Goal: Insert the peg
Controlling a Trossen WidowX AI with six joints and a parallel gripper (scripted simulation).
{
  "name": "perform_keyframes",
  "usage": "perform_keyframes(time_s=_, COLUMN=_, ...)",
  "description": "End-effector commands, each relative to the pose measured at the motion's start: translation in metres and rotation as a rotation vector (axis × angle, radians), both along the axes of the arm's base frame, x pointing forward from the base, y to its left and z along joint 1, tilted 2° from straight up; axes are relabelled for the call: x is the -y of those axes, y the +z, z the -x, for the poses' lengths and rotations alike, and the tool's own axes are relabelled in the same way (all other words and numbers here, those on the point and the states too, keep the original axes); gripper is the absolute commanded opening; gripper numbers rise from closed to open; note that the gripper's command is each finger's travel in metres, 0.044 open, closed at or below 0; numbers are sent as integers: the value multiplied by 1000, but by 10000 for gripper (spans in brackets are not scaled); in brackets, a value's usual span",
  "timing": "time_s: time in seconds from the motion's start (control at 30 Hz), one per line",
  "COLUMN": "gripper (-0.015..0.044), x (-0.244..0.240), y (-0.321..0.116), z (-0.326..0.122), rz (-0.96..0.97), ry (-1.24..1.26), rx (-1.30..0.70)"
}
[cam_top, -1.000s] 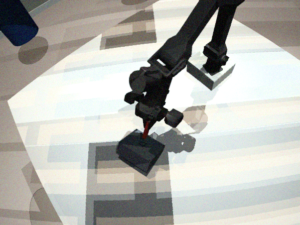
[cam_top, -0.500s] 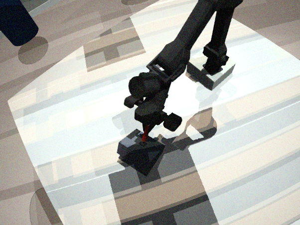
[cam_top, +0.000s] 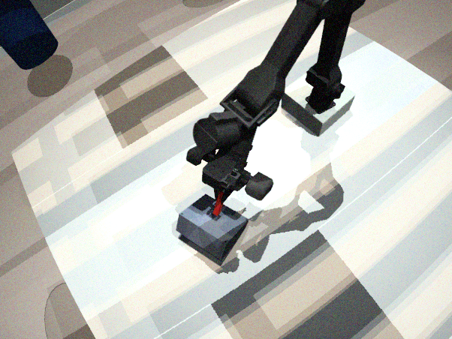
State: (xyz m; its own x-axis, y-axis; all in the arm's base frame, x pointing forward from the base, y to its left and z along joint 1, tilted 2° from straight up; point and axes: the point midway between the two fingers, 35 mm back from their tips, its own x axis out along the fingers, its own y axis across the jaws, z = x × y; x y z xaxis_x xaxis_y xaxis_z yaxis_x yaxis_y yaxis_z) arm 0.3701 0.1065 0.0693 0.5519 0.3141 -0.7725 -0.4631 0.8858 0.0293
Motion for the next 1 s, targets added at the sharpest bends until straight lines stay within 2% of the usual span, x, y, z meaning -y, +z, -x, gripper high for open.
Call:
perform_keyframes(time_s=0.0, gripper=0, x=0, y=0, z=0, rz=0, ry=0, rx=-1)
perform_keyframes(time_s=0.97, gripper=0, x=-3, y=-8, z=-8, rz=0, ry=0, rx=0)
